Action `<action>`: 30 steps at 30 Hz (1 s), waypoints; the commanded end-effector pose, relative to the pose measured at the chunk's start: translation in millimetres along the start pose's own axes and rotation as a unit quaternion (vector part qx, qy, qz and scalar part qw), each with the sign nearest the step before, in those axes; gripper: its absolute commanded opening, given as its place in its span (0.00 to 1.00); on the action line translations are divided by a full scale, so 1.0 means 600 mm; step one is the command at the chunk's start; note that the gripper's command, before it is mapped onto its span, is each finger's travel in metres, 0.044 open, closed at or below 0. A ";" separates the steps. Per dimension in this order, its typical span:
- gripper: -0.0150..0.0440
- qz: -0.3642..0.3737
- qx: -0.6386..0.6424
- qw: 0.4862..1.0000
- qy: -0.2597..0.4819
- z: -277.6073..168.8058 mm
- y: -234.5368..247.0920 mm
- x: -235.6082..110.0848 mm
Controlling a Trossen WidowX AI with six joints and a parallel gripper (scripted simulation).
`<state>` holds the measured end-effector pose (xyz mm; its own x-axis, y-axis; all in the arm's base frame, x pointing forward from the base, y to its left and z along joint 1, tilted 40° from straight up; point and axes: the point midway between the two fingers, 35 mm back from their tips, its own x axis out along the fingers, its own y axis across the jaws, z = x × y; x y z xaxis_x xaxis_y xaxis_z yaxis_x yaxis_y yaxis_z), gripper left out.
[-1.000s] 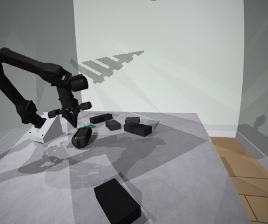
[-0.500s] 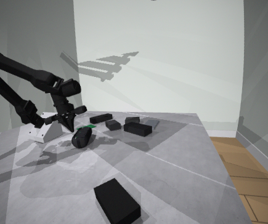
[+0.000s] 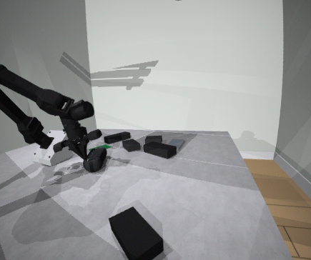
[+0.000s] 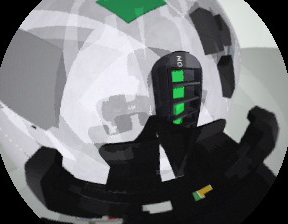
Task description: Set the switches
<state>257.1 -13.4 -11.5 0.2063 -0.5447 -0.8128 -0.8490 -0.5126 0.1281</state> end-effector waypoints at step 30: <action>0.25 0.005 -0.005 1.000 -0.003 0.004 -0.005 0.023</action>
<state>256.9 -19.7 -22.1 0.1934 -0.5493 -0.8129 -0.8458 -0.5132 0.1456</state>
